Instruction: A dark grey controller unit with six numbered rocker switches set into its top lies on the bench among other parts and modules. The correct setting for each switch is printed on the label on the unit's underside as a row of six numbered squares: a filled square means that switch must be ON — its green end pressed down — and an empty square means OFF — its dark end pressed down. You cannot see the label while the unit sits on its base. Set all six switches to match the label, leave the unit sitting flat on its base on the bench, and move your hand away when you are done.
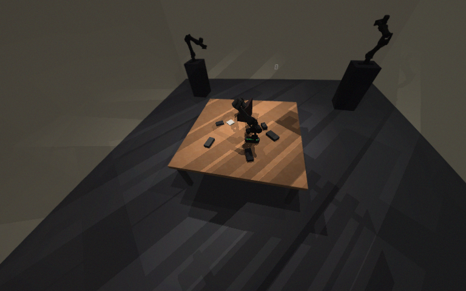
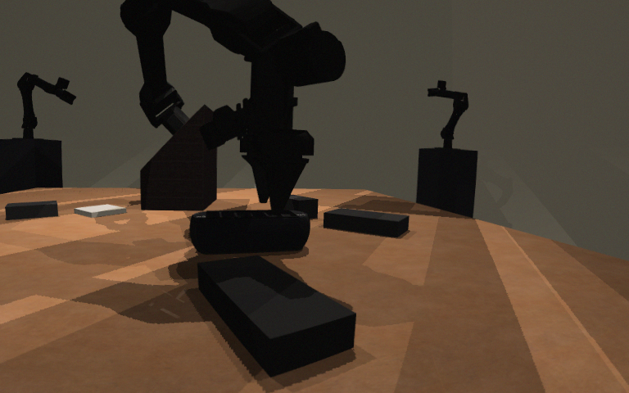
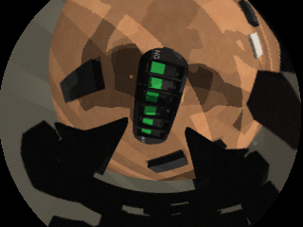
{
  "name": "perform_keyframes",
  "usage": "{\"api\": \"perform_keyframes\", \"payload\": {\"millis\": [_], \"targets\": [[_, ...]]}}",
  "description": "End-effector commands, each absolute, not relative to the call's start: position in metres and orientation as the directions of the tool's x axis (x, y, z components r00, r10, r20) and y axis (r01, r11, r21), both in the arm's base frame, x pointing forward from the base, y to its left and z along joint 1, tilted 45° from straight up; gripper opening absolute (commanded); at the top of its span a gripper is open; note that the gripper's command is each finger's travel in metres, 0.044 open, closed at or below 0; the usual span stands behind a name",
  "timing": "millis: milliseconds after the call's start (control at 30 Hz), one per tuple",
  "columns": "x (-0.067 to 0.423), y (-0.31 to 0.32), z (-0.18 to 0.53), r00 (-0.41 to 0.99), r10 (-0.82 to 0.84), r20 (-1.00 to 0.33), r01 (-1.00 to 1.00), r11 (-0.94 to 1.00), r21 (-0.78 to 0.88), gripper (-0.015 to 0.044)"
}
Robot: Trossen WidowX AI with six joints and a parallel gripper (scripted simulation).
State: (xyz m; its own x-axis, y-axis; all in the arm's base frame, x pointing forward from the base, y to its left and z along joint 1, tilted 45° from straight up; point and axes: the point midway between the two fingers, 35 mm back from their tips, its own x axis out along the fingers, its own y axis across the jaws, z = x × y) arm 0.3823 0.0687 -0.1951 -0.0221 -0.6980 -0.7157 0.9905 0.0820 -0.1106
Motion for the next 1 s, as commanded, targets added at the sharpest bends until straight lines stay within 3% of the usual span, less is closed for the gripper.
{"api": "perform_keyframes", "payload": {"millis": [0, 767, 967], "targets": [[0.390, 0.064, -0.170, -0.008, -0.697, -0.717, 0.992, 0.083, -0.092, 0.0440], [0.390, 0.064, -0.170, -0.008, -0.697, -0.717, 0.992, 0.083, -0.092, 0.0440], [0.397, 0.038, -0.117, -0.005, -0.704, -0.710, 0.992, 0.087, -0.093, 0.0440]]}}
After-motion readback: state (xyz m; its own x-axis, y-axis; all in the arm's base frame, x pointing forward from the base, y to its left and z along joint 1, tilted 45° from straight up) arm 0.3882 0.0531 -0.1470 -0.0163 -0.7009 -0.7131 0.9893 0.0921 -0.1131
